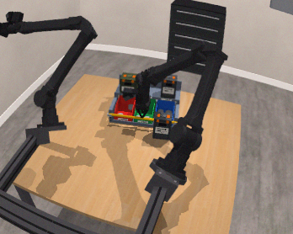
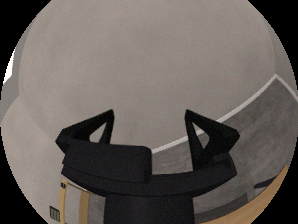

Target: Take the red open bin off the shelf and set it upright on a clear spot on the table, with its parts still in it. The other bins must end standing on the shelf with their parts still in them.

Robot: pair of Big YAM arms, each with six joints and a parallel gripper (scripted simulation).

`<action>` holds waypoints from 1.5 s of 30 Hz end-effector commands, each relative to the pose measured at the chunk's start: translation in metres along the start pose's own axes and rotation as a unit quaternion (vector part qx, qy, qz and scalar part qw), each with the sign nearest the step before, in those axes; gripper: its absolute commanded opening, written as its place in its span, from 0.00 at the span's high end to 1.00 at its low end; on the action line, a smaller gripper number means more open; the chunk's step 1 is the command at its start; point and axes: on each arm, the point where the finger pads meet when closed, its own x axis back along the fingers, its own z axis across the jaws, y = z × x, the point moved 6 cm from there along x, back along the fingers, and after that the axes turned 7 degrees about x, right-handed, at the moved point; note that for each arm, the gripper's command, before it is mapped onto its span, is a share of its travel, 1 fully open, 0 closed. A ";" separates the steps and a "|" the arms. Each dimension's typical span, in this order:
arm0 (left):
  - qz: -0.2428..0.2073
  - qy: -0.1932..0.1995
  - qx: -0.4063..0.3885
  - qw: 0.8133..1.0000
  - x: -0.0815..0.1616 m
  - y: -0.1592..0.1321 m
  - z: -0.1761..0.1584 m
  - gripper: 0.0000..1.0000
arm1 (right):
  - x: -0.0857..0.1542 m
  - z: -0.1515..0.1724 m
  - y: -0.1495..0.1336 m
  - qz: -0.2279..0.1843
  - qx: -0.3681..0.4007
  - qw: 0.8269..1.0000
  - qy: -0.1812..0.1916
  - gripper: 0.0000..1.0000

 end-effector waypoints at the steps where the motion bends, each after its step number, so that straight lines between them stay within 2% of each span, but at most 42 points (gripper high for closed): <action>1: -0.026 0.001 0.003 1.000 0.004 0.037 0.000 0.00 | 0.017 -0.017 -0.001 -0.009 -0.013 1.000 -0.024 0.57; 24: -0.026 0.001 0.003 1.000 0.004 0.037 0.000 0.00 | 0.012 -0.005 0.000 -0.006 -0.005 1.000 -0.012 0.57; 37: -0.026 0.001 0.003 1.000 0.004 0.037 0.000 0.00 | -0.007 0.000 0.000 -0.001 0.000 1.000 -0.001 0.57; 42: -0.026 0.001 0.003 1.000 0.004 0.037 0.000 0.00 | -0.003 -0.004 0.000 -0.004 0.000 1.000 -0.007 0.57; 45: -0.026 0.001 0.003 1.000 0.004 0.037 0.000 0.00 | -0.009 -0.004 -0.002 -0.002 -0.003 1.000 -0.004 0.57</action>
